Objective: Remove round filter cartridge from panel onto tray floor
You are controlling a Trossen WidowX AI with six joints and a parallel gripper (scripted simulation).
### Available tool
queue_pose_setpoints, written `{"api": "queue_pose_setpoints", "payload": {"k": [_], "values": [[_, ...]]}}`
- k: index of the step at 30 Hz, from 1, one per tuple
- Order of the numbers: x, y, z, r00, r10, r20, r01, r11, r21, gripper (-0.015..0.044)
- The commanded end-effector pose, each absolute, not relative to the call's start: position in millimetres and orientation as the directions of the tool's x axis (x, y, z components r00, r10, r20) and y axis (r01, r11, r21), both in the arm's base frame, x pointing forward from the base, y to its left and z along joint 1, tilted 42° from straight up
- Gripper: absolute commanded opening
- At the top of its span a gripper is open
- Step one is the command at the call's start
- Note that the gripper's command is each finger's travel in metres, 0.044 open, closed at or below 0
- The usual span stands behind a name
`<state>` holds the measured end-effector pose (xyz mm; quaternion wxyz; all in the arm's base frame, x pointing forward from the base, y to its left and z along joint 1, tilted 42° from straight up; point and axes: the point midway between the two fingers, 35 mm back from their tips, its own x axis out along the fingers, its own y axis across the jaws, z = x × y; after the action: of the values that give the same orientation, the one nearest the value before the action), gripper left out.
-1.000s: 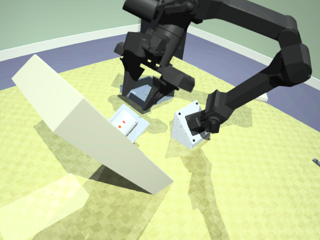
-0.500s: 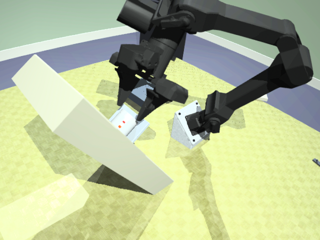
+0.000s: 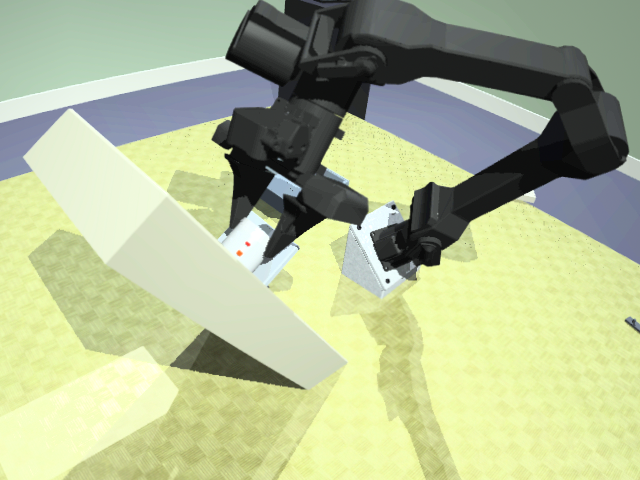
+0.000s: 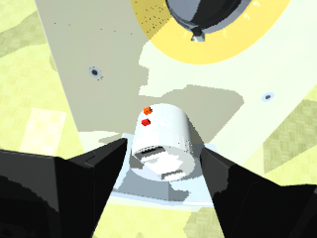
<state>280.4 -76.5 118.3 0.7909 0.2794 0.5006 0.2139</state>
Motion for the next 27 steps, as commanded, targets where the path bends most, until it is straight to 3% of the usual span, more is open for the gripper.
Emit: {"api": "queue_pose_setpoints", "payload": {"k": [1, 9, 16, 27], "values": [[280.2, -76.9, 118.7, 0.407, 0.618, -0.672, -0.059, 0.753, 0.656, 0.0239], [280.2, -76.9, 118.7, 0.407, 0.618, -0.672, -0.059, 0.753, 0.656, 0.0186], [285.3, -80.6, 123.2, 0.408, 0.618, -0.672, -0.059, 0.753, 0.656, 0.0002], [289.3, -103.9, 147.3, 0.417, 0.608, -0.676, -0.051, 0.758, 0.650, 0.0000]]}}
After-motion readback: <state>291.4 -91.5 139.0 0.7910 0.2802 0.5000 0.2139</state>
